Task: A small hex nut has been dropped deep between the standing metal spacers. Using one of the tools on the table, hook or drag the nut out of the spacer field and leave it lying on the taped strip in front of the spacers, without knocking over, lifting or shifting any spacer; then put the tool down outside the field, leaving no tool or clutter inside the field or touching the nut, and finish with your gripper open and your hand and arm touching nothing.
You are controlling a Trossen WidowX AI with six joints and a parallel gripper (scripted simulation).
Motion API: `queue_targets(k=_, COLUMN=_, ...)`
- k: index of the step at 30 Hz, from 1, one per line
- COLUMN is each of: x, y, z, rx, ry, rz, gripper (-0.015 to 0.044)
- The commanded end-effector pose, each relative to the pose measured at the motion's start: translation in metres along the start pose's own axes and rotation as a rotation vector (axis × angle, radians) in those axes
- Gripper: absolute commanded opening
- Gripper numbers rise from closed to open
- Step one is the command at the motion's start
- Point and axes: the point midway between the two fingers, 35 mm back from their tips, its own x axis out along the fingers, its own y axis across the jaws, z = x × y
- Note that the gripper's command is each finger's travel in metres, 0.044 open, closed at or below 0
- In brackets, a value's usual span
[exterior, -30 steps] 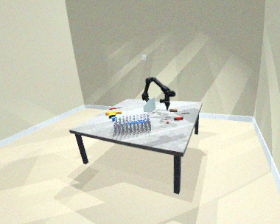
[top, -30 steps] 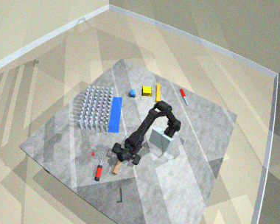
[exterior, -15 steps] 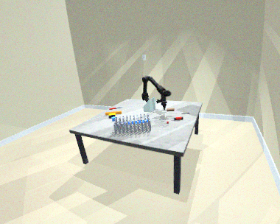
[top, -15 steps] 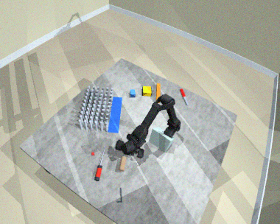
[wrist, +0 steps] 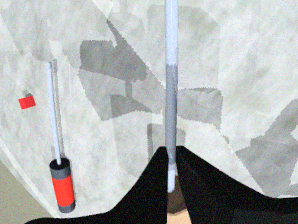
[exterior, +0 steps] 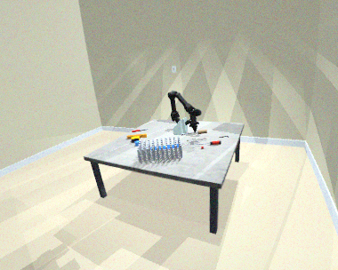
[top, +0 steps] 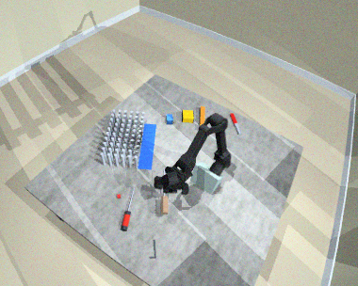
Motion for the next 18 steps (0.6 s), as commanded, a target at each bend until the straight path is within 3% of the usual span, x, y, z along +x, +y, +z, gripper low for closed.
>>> queue_targets(k=1, x=-0.002, y=-0.001, z=0.001, rx=-0.016, ry=0.016, rz=0.012, gripper=0.0000)
queue_targets(k=18, x=0.022, y=-0.008, z=0.000, rx=-0.014, ry=0.014, rz=0.011, gripper=0.0000)
